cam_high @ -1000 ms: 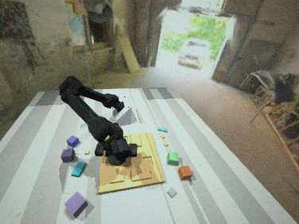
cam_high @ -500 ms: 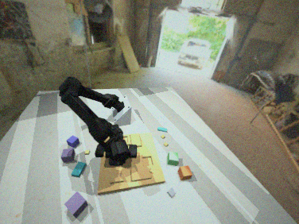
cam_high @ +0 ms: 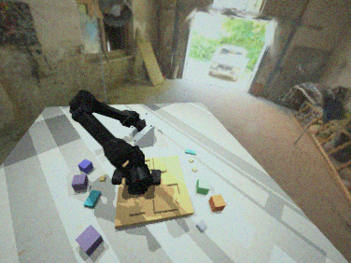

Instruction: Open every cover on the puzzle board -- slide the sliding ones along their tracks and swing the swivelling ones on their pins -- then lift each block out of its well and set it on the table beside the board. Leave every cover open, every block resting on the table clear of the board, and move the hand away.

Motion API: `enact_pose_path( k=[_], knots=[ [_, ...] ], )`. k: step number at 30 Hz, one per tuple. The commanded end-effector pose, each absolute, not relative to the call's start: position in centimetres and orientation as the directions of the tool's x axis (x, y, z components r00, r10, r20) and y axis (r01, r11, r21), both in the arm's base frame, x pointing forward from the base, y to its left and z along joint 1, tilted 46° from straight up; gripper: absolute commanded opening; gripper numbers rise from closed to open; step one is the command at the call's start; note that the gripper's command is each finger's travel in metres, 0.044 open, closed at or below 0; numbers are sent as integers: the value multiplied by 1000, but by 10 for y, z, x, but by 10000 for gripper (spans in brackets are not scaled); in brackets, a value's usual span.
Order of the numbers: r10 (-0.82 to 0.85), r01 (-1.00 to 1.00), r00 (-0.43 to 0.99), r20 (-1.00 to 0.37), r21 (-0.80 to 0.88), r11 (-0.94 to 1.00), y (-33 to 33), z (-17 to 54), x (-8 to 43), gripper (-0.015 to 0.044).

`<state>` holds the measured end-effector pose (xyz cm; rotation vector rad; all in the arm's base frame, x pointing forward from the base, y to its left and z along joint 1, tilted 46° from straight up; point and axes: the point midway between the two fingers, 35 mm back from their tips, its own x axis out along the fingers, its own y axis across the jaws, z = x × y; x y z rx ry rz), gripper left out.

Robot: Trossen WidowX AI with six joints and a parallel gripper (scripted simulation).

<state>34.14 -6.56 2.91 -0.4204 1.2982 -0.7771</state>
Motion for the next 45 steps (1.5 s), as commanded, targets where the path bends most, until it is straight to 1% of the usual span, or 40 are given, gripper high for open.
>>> enact_pose_path(
  k=[1, 33, 45],
  knots=[
    [-716, 277, 71, -695, -676, 683, -63, 32, 341, 80],
    [-717, 273, 68, -694, -678, 682, -34, 60, 338, 80],
    [-715, 272, 68, -695, -677, 684, -12, 80, 336, 80]
  ],
)
